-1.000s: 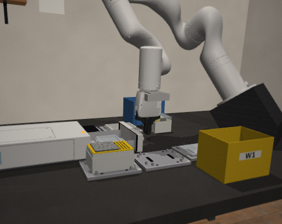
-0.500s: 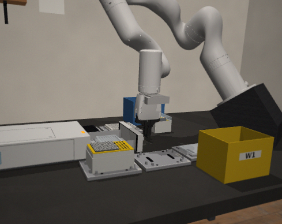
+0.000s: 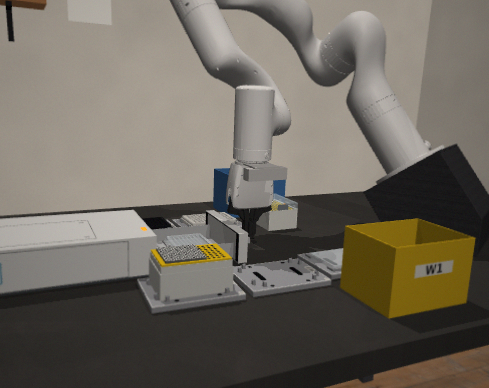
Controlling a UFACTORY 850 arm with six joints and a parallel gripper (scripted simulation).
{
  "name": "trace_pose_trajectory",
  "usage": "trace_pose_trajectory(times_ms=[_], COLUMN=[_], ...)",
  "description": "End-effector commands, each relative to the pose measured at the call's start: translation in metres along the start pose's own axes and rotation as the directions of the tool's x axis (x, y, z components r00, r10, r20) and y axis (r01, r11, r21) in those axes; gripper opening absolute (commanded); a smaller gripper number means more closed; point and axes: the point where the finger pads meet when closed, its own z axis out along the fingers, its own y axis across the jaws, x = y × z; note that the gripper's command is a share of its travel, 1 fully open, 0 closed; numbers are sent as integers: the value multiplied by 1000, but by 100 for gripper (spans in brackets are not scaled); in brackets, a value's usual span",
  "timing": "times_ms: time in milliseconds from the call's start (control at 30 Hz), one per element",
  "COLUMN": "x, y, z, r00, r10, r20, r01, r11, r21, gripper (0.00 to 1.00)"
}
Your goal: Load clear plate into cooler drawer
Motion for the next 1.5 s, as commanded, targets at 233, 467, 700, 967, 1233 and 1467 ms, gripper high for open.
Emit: trace_pose_trajectory(times_ms=[233,467,700,967,1233,1467], x=[0,0,0,0,0,0], y=[19,24,35,45,56,64], z=[0,0,0,0,0,0], r00=[1000,1000,1000,1000,1000,1000], r10=[0,0,0,0,0,0], r20=[0,0,0,0,0,0], r01=[0,0,0,0,0,0], r11=[1000,1000,1000,1000,1000,1000], r21=[0,0,-1,-1,-1,-1], gripper=[0,0,0,0,0,0])
